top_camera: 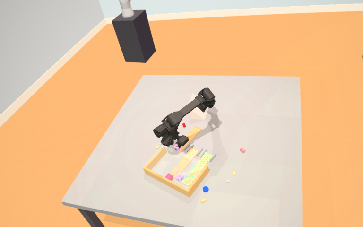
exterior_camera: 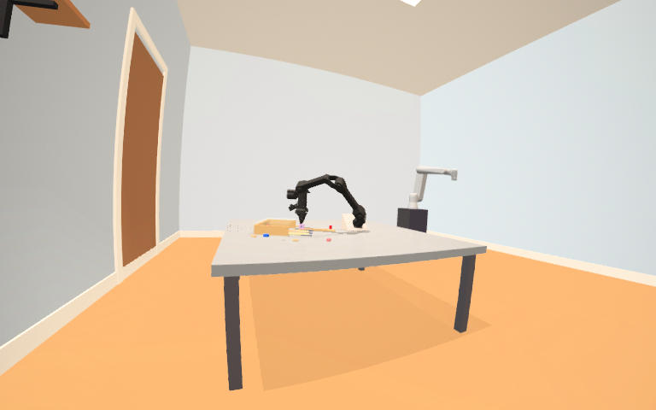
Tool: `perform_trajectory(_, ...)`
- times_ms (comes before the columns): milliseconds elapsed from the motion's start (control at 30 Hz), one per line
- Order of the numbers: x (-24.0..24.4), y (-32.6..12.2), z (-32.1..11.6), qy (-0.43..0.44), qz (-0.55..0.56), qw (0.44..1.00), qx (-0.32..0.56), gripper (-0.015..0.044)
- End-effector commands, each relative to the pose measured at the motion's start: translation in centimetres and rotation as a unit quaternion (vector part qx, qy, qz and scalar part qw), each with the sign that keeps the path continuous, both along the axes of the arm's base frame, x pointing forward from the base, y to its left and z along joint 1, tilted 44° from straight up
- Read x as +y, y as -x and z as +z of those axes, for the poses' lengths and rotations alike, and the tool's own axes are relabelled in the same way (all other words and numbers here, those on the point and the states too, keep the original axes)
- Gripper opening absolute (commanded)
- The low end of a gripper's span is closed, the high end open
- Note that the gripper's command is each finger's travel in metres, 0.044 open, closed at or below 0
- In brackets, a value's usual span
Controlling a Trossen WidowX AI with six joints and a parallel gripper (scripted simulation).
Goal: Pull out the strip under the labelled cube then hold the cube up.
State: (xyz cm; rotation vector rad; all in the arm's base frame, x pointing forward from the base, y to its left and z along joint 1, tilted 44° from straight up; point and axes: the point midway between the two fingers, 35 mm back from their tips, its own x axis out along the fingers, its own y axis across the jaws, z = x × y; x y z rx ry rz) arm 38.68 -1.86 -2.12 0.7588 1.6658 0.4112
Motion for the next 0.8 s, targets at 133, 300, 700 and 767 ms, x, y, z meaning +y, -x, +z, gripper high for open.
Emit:
perform_trajectory(133, 1.0, 0.2, -0.9, -0.002, -0.001, 1.0, 0.003, 0.025)
perform_trajectory(300, 1.6, 0.3, -1.5, -0.003, -0.001, 1.0, 0.003, 0.025)
perform_trajectory(700, 1.9, 0.4, -1.8, -0.001, 0.001, 1.0, 0.001, 0.0138)
perform_trajectory(767, 1.9, 0.4, -1.8, -0.001, 0.001, 1.0, 0.001, 0.0125)
